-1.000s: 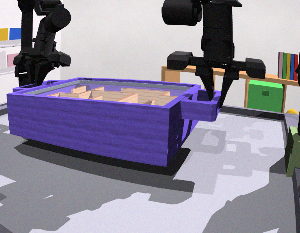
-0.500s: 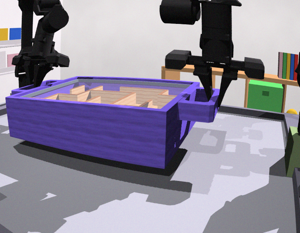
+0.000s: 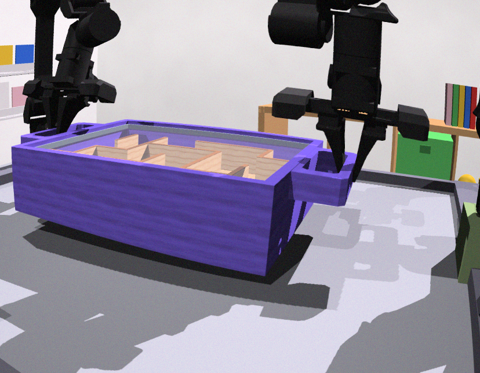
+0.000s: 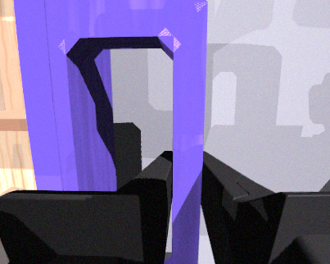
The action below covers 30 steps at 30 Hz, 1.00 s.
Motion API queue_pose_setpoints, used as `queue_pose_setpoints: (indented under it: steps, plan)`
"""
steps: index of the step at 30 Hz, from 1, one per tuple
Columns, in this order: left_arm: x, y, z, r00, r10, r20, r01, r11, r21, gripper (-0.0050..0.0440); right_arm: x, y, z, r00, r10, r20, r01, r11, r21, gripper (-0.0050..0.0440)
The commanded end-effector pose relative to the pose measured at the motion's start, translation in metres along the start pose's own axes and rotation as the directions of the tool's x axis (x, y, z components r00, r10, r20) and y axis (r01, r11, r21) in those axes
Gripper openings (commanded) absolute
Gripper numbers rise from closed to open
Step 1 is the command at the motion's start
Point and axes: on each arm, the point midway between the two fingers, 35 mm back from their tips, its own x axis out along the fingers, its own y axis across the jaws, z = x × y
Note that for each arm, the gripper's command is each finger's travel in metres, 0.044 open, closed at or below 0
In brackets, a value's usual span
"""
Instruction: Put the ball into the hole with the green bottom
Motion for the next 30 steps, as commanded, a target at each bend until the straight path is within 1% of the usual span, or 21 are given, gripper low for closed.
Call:
queue_pose_setpoints:
  steps: [1,2,3,4,9,11,14,15,19,21,22,24,25,28,29,30]
  plan:
    - [-0.012,0.004,-0.007,0.998,-0.025,-0.06,0.026,0.999,0.021,-0.005,-0.015,0.011,0.004,0.999,0.045,-0.009,-0.045,0.999,0.005,-0.005]
    - [-0.007,0.006,-0.004,0.997,-0.04,-0.072,0.042,0.999,0.025,-0.005,-0.016,0.012,0.006,1.0,0.013,-0.026,-0.013,1.0,0.001,-0.005]
    - [-0.005,0.008,-0.005,0.997,-0.045,-0.066,0.047,0.999,0.025,-0.005,-0.018,0.013,0.006,1.0,0.004,-0.016,-0.004,1.0,0.001,-0.005]
    - [-0.004,0.007,-0.007,0.997,-0.062,-0.038,0.063,0.998,0.027,-0.005,-0.021,0.014,0.005,1.0,-0.002,0.016,0.002,1.0,0.002,-0.005]
    - [0.005,0.009,-0.005,0.995,-0.094,-0.026,0.095,0.995,0.036,-0.005,-0.029,0.015,0.004,0.999,-0.039,0.031,0.039,0.999,-0.003,-0.005]
    - [0.008,0.009,-0.006,0.994,-0.112,-0.004,0.112,0.993,0.041,-0.005,-0.033,0.016,0.004,0.997,-0.055,0.055,0.055,0.998,-0.005,-0.005]
    - [0.014,0.01,-0.003,0.991,-0.13,-0.012,0.13,0.99,0.047,-0.005,-0.037,0.018,0.005,0.996,-0.077,0.047,0.077,0.997,-0.007,-0.005]
    - [0.01,0.008,-0.006,0.992,-0.125,-0.02,0.126,0.991,0.046,-0.005,-0.035,0.015,0.005,0.996,-0.071,0.045,0.071,0.997,-0.004,-0.005]
    - [0.012,0.01,-0.004,0.992,-0.121,-0.022,0.122,0.992,0.045,-0.005,-0.038,0.017,0.006,0.997,-0.062,0.041,0.062,0.998,-0.009,-0.005]
    - [0.008,0.007,-0.008,0.991,-0.13,-0.026,0.131,0.99,0.048,-0.005,-0.037,0.017,0.005,0.997,-0.06,0.044,0.061,0.998,-0.006,-0.005]
    - [0.002,0.004,-0.007,0.993,-0.114,-0.035,0.116,0.992,0.046,-0.005,-0.026,0.008,0.003,0.998,-0.06,0.024,0.06,0.998,-0.009,-0.005]
    - [-0.002,0.003,-0.008,0.994,-0.098,-0.045,0.1,0.994,0.041,-0.005,-0.022,0.006,0.003,0.999,-0.044,0.013,0.045,0.999,-0.008,-0.005]
    - [0.001,0.002,-0.007,0.996,-0.075,-0.04,0.077,0.996,0.035,-0.005,-0.021,0.006,0.003,0.999,-0.036,0.009,0.036,0.999,-0.007,-0.005]
    - [-0.004,0.002,-0.01,0.998,-0.057,-0.037,0.058,0.998,0.032,-0.005,-0.017,0.005,0.003,1.0,-0.011,0.017,0.012,1.0,-0.004,-0.005]
    - [0.0,0.005,-0.008,0.997,-0.074,-0.039,0.075,0.997,0.036,-0.005,-0.023,0.009,0.005,1.0,-0.019,0.022,0.019,1.0,-0.005,-0.005]
    - [-0.005,0.001,-0.009,0.998,-0.048,-0.037,0.049,0.998,0.027,-0.005,-0.015,0.004,0.002,1.0,-0.007,0.01,0.007,1.0,-0.003,-0.005]
